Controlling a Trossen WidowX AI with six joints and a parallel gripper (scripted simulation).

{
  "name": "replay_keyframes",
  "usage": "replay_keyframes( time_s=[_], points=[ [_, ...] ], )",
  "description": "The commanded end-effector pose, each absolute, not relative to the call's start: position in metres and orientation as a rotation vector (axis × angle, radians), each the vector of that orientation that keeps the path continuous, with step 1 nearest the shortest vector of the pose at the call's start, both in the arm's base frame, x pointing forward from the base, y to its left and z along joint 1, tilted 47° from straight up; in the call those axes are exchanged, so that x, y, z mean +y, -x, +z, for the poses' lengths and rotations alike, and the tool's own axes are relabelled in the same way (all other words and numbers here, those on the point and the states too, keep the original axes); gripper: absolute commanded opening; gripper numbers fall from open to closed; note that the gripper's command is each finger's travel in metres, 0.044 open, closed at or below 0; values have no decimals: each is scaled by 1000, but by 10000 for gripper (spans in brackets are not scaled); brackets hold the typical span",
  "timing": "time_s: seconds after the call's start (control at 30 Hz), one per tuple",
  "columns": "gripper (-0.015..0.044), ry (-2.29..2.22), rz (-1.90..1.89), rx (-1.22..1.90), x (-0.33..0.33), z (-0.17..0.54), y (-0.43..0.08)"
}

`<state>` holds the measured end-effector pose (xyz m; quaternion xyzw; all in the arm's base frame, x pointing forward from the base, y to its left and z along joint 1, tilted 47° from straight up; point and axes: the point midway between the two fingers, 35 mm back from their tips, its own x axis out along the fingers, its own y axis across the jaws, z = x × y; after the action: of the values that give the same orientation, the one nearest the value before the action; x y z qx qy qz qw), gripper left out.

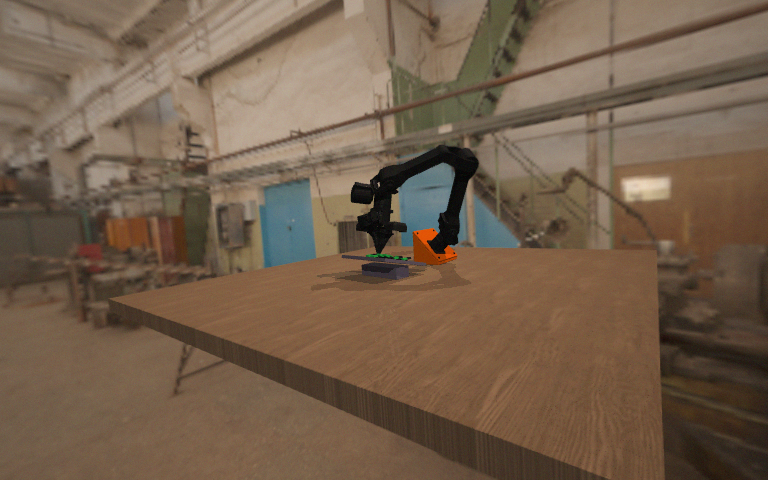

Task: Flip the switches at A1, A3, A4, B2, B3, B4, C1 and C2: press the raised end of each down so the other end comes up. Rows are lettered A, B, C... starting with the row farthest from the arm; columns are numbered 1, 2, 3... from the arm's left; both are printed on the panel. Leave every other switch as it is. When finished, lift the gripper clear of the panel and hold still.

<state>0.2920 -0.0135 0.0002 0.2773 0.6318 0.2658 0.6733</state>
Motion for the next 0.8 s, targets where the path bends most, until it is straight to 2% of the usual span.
replay_keyframes(
  time_s=[0.0,0.77],
  points=[
    [0,-630,599,1419,-13,0,-292],
    [0,-631,599,1419,-11,-1,-293]
  ],
)
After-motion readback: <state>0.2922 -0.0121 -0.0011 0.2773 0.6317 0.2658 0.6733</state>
